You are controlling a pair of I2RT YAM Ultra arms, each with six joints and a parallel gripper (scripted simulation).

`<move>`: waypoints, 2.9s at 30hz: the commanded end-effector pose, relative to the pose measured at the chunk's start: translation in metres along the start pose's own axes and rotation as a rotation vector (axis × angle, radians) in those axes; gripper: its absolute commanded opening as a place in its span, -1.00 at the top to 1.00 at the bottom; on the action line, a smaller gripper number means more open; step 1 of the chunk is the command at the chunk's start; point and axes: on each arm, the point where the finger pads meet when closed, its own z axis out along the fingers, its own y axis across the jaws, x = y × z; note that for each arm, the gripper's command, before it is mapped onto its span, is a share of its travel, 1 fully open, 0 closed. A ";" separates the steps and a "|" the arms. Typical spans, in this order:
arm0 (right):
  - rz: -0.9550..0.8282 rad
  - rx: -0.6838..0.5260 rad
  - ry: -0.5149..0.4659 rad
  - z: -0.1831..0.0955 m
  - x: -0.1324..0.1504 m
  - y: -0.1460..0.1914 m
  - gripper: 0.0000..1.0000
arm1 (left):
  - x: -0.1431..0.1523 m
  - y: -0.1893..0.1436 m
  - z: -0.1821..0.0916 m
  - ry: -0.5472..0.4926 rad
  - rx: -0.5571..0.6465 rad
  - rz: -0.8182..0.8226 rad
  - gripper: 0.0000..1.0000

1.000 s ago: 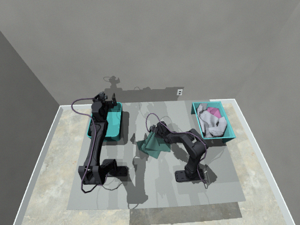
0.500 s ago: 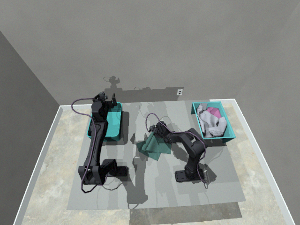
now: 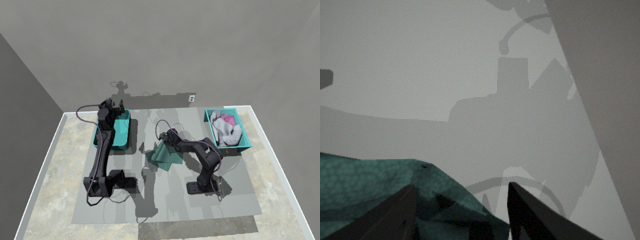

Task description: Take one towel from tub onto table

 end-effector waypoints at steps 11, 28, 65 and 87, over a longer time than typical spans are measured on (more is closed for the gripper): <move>0.007 0.027 -0.025 -0.028 -0.027 -0.036 0.08 | -0.006 0.000 -0.002 -0.014 0.002 0.000 -1.00; 0.007 0.027 -0.025 -0.055 -0.046 -0.060 0.08 | -0.006 0.000 -0.002 -0.014 0.002 0.000 -1.00; 0.198 0.145 -0.100 -0.109 -0.031 -0.092 0.08 | -0.006 0.000 -0.002 -0.014 0.002 0.000 -1.00; 0.599 0.440 -0.286 -0.182 0.019 -0.138 0.08 | -0.006 0.000 -0.002 -0.014 0.002 0.000 -1.00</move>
